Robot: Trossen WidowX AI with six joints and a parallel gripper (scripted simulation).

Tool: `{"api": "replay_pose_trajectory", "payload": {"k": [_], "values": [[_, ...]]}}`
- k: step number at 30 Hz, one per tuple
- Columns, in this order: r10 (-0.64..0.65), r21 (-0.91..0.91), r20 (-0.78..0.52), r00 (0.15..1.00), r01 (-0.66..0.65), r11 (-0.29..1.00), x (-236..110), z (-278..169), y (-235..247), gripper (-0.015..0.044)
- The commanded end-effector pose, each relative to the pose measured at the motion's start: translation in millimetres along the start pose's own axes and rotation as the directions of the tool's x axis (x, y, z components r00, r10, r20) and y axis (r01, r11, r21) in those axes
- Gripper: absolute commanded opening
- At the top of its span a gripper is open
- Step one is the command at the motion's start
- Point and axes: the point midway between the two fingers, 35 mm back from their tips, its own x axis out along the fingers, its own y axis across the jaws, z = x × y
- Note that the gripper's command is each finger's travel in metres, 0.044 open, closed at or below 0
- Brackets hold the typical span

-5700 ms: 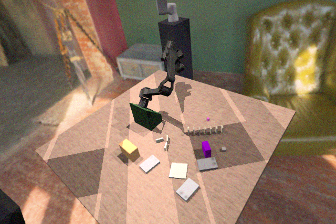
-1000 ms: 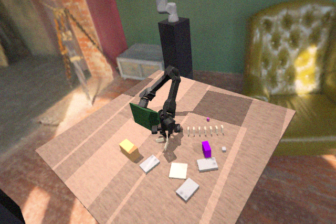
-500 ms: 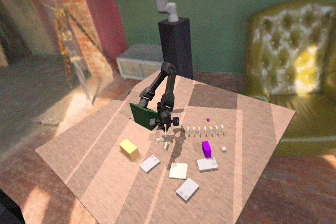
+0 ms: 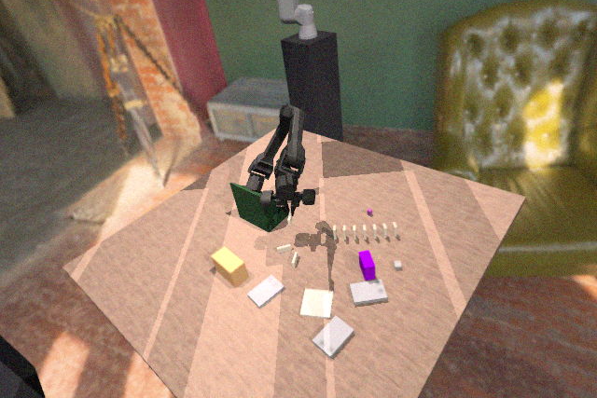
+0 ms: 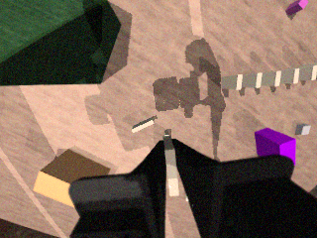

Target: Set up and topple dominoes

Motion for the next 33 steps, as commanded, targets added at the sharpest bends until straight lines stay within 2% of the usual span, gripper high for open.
{"api": "replay_pose_trajectory", "payload": {"k": [1, 4, 7, 14, 23, 33], "values": [[0.010, 0.198, -0.008, 1.000, -0.008, 0.980, -5, 11, -16, 0.0021], [0.013, 0.428, -0.014, 1.000, -0.005, 0.904, -6, 22, -31, 0.0021], [0.014, 0.631, -0.019, 1.000, 0.001, 0.776, -6, 35, -47, 0.0021], [0.014, 0.947, -0.024, 1.000, 0.018, 0.321, -6, 70, -79, 0.0021], [0.010, 0.998, -0.020, 1.000, 0.021, -0.054, -6, 103, -102, 0.0021], [0.004, 0.885, -0.010, 1.000, 0.011, -0.465, -5, 137, -119, 0.0021]]}}
